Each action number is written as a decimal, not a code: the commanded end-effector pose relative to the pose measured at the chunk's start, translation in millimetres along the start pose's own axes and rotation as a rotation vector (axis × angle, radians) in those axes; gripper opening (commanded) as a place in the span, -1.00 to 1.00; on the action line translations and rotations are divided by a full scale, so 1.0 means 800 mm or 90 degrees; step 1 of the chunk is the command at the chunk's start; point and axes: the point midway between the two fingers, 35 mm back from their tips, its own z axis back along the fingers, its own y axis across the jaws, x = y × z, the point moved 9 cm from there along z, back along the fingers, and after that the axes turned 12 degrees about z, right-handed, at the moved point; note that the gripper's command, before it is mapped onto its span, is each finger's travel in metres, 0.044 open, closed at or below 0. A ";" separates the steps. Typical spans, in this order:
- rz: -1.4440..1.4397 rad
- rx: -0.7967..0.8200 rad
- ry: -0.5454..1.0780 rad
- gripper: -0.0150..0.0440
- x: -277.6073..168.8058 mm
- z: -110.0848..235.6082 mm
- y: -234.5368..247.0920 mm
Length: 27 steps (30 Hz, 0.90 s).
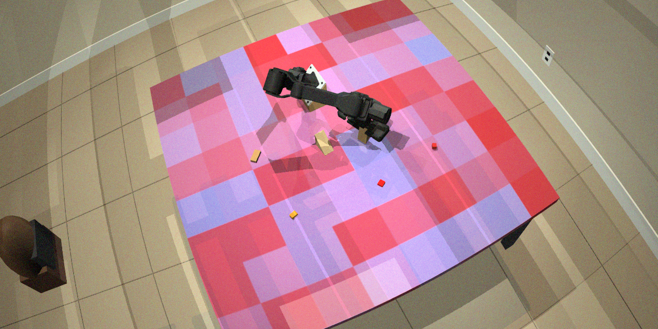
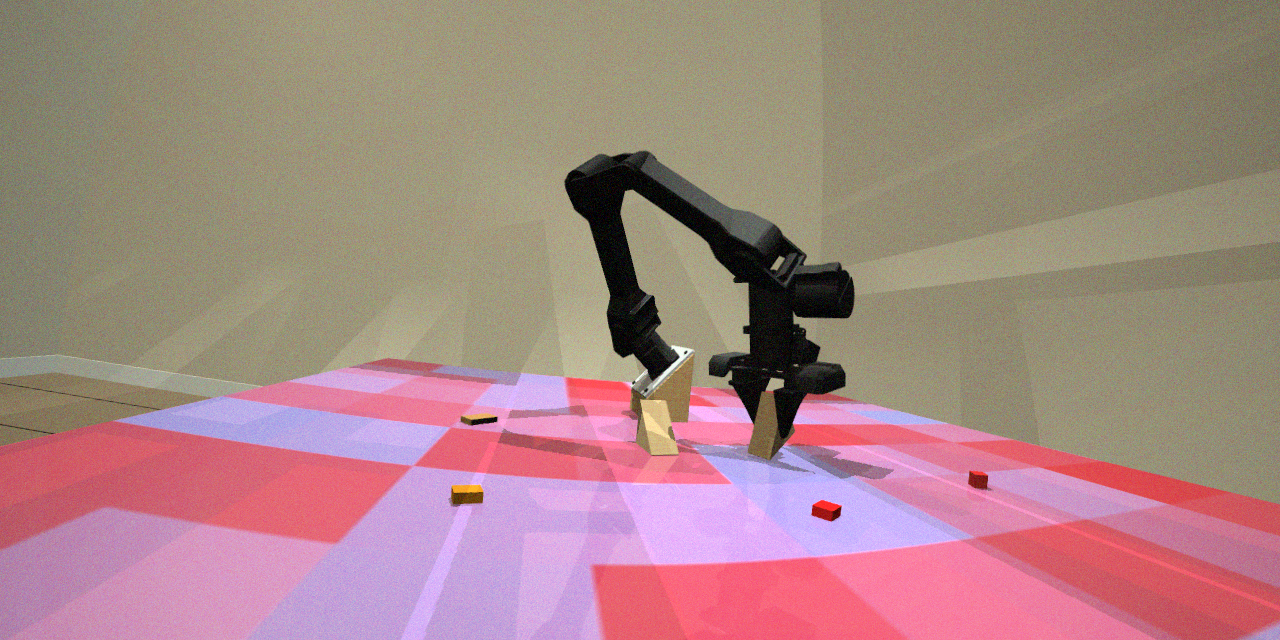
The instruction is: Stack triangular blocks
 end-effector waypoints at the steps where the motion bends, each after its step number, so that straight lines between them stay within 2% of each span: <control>1: 0.001 -0.009 -0.052 -0.49 -0.015 0.001 0.005; 13: 0.001 -0.049 -0.246 -0.49 -0.073 -0.002 0.017; 26: 0.000 -0.093 -0.456 -0.49 -0.132 -0.025 0.030; 27: 0.000 -0.086 -0.418 -0.40 -0.123 -0.019 0.028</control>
